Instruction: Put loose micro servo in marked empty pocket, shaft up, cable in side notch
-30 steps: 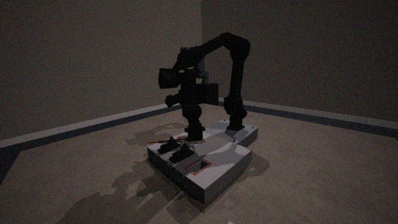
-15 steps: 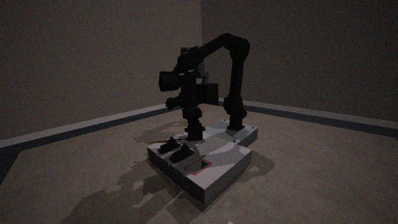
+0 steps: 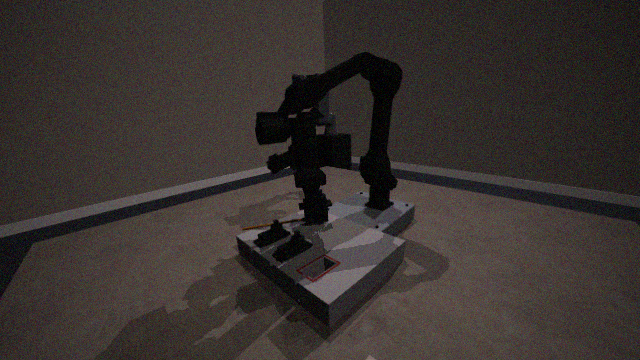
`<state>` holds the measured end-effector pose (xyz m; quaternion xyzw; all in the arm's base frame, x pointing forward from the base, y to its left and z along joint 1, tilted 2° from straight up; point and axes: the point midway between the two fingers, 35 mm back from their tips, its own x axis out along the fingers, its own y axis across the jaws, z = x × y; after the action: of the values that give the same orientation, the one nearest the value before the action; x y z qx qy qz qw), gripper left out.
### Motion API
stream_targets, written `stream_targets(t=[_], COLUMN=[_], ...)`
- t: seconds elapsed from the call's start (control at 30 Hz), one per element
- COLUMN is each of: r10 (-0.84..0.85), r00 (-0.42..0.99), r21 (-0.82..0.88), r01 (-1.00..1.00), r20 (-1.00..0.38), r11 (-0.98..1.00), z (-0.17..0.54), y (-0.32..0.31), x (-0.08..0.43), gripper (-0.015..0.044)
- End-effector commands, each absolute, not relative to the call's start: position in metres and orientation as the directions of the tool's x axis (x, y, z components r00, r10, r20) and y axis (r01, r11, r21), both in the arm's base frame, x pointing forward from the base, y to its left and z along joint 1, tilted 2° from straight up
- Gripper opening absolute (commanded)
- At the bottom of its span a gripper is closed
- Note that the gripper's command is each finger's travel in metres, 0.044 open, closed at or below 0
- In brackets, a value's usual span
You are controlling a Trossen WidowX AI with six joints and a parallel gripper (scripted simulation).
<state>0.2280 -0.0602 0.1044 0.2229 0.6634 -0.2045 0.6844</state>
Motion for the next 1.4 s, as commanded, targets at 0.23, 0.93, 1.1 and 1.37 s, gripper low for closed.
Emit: stream_targets(t=[0.23,0.93,1.1,1.37], r10=[0.008,0.011,0.013,0.016], r00=[0.056,0.057,0.057,0.057], r21=[0.039,0.042,0.044,0.046], r01=[0.578,0.578,0.578,0.578], r20=[-0.998,-0.998,-0.998,-0.998], r11=[0.815,0.815,0.815,0.815], z=[0.126,0.127,0.127,0.127], y=[-0.059,-0.038,-0.018,0.015], x=[0.223,0.239,0.239,0.239], gripper=[0.0000,0.0000,0.0000,0.0000])
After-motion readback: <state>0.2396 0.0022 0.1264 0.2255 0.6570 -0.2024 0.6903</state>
